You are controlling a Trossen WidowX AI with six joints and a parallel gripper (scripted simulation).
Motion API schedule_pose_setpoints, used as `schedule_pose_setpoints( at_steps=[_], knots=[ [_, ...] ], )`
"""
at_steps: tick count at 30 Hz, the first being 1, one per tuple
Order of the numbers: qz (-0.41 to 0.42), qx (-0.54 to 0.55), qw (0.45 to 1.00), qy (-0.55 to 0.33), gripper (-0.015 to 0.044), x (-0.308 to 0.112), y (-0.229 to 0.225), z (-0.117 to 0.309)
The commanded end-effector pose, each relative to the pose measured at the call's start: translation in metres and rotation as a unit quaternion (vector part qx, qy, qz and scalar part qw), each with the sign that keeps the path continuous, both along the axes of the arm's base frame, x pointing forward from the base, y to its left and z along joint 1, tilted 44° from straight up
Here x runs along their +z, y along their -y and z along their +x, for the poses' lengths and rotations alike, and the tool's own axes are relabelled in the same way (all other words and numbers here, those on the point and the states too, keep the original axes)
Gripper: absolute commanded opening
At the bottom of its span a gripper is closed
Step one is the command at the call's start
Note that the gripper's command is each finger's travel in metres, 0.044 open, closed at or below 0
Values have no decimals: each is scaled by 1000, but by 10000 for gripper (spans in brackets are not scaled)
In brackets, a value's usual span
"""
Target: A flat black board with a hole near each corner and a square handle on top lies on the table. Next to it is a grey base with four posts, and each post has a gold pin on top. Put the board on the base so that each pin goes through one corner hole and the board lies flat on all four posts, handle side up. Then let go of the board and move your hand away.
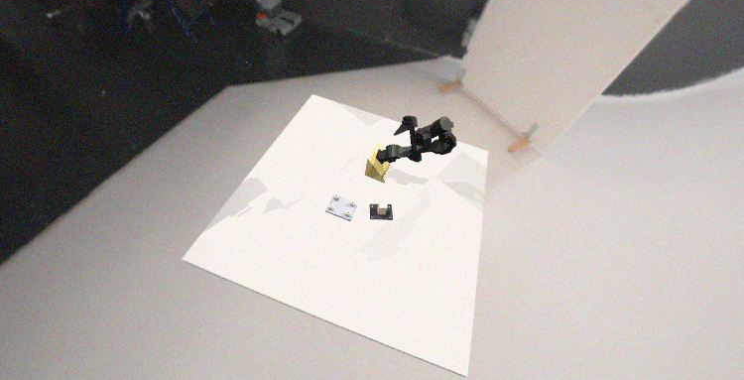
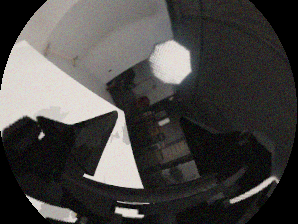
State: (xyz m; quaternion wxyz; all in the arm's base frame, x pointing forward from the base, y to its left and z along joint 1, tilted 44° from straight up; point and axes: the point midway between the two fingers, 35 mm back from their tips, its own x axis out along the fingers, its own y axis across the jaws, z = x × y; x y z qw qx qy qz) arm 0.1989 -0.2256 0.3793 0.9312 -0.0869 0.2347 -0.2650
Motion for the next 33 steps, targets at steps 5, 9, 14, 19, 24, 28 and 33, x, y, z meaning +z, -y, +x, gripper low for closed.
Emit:
schedule_pose_setpoints(
  at_steps=[5,9,14,19,24,28,33],
  knots=[
    [172,189,960,-118,440,-109,-62,64],
    [249,271,912,-181,440,-154,-103,78],
    [350,369,819,-267,440,-204,-167,78],
    [430,430,719,-335,440,-233,-221,67],
    [433,432,715,-338,440,-234,-223,66],
    [433,432,715,-338,440,-233,-223,71],
    [433,432,715,-337,440,-252,-242,76]
  ],
)
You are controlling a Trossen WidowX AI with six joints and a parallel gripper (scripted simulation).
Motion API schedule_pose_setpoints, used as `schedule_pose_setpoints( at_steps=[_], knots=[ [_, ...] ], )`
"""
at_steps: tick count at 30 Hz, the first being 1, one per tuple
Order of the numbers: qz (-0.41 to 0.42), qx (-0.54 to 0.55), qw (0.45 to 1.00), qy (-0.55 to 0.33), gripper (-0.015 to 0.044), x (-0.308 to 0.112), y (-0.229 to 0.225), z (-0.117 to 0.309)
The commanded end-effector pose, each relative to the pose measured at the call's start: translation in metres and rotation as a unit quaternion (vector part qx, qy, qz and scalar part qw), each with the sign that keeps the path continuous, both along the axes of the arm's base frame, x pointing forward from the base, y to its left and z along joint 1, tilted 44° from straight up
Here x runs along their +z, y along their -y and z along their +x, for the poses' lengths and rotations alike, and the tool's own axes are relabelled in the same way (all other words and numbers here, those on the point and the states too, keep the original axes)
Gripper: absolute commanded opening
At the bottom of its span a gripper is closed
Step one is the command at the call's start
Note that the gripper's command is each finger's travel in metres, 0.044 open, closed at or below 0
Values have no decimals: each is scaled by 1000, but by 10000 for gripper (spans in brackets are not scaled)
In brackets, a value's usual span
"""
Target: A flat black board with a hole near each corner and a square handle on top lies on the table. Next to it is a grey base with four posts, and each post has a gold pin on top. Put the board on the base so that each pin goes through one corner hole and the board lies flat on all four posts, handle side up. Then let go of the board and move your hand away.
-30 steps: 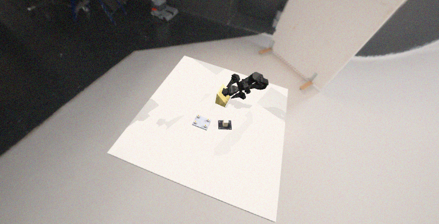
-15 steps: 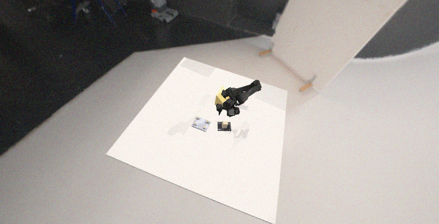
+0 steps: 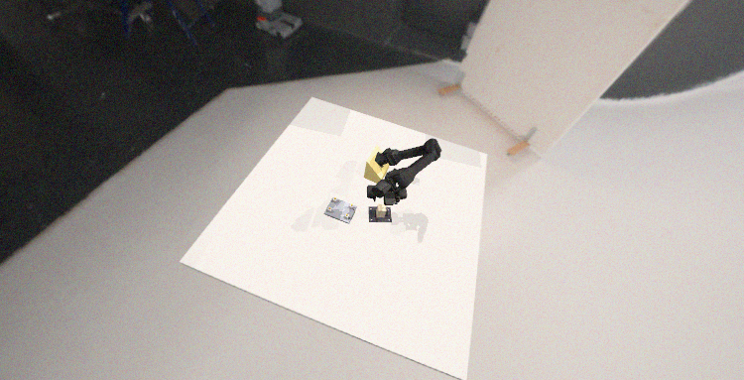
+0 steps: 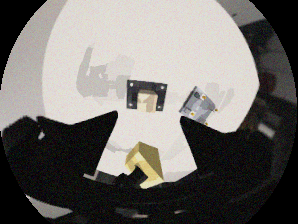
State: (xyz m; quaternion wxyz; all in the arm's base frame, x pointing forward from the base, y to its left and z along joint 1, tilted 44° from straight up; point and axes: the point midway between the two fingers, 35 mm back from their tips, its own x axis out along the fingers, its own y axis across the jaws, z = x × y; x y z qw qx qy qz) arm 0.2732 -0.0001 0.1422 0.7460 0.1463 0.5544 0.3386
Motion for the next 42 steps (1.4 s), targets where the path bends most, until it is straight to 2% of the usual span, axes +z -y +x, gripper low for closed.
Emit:
schedule_pose_setpoints(
  at_steps=[1,42],
  knots=[
    [6,5,1000,-8,440,-19,-20,2],
    [6,5,1000,-7,440,-64,-62,12]
  ],
)
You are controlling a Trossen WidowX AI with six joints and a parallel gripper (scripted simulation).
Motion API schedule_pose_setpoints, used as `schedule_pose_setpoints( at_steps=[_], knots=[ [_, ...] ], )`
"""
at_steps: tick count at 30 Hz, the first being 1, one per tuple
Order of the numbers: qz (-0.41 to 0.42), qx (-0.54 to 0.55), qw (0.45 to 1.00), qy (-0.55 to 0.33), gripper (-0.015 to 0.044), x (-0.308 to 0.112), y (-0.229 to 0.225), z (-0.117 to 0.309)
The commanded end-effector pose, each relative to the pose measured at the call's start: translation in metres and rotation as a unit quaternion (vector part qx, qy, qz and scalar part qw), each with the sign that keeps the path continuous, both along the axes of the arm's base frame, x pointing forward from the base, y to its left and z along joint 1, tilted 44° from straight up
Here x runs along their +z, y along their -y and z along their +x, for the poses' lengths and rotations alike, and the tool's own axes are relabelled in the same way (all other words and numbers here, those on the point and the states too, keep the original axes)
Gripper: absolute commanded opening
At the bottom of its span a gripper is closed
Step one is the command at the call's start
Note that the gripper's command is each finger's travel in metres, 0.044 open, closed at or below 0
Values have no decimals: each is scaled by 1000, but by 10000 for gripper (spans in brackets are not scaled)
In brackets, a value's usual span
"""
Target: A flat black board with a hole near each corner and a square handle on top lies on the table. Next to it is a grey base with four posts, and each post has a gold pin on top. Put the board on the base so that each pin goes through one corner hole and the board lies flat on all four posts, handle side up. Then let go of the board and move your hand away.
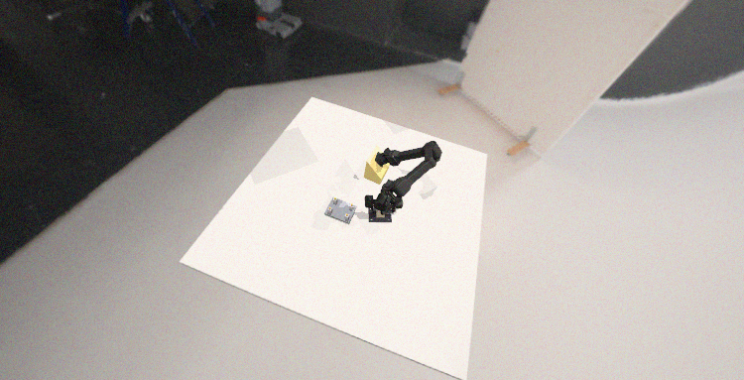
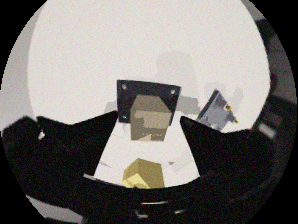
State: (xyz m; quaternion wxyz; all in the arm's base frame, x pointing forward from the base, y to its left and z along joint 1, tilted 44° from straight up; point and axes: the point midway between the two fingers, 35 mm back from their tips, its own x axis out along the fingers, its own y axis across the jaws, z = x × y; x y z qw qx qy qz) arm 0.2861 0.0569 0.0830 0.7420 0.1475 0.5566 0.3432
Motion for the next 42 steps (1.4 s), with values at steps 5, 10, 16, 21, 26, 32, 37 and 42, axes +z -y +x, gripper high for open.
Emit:
schedule_pose_setpoints(
  at_steps=[5,10,16,21,26,32,37,42],
  knots=[
    [3,0,1000,-4,440,-10,-11,0],
    [4,0,1000,-3,440,-16,-17,0],
    [5,0,1000,-3,387,-18,-19,0],
    [5,0,1000,-3,256,-18,-19,0],
    [5,0,1000,-3,164,-18,-19,0],
    [5,0,1000,-3,105,-18,-19,0],
    [3,0,1000,-4,0,-16,-15,1],
    [1,0,1000,-4,0,-8,-6,1]
  ],
)
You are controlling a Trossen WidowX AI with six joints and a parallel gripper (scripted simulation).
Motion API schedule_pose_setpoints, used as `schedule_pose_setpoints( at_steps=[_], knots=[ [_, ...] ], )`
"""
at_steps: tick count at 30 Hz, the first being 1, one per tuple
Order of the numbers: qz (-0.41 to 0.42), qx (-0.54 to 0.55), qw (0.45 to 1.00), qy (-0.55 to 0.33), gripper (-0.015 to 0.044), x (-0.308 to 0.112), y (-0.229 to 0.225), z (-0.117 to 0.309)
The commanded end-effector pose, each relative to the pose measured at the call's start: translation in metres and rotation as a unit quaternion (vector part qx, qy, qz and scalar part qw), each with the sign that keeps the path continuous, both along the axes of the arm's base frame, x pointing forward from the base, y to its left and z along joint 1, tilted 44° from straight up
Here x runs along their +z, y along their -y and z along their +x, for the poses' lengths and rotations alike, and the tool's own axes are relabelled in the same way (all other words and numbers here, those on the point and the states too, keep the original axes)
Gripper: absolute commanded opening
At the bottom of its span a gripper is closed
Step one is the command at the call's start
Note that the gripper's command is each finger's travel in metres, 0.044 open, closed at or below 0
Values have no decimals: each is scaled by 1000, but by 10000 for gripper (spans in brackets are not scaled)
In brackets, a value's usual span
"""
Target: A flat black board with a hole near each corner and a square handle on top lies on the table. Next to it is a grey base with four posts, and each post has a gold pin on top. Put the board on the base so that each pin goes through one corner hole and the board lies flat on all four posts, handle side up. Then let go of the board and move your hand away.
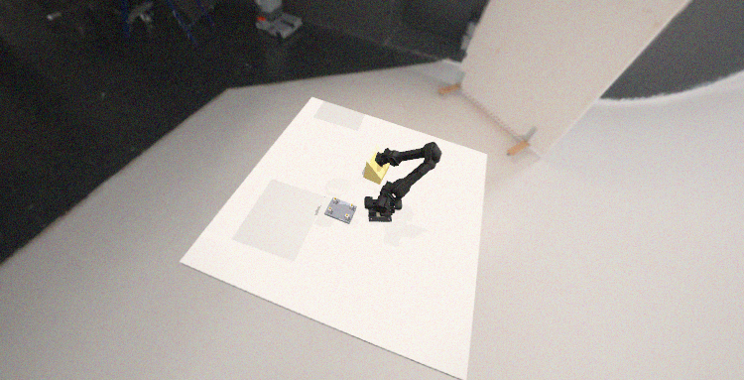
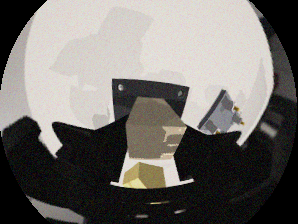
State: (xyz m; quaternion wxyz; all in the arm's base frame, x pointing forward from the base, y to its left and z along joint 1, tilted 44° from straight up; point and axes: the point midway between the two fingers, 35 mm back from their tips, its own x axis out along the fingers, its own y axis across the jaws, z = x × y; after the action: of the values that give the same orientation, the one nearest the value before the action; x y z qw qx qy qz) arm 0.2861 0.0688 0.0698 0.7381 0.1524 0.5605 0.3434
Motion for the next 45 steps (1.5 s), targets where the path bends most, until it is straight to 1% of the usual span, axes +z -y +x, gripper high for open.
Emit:
schedule_pose_setpoints(
  at_steps=[1,30,45],
  knots=[
    [-2,1,1000,2,0,7,7,1],
    [-1,1,1000,2,0,59,54,-11],
    [-1,-15,1000,-13,0,44,73,1]
  ],
)
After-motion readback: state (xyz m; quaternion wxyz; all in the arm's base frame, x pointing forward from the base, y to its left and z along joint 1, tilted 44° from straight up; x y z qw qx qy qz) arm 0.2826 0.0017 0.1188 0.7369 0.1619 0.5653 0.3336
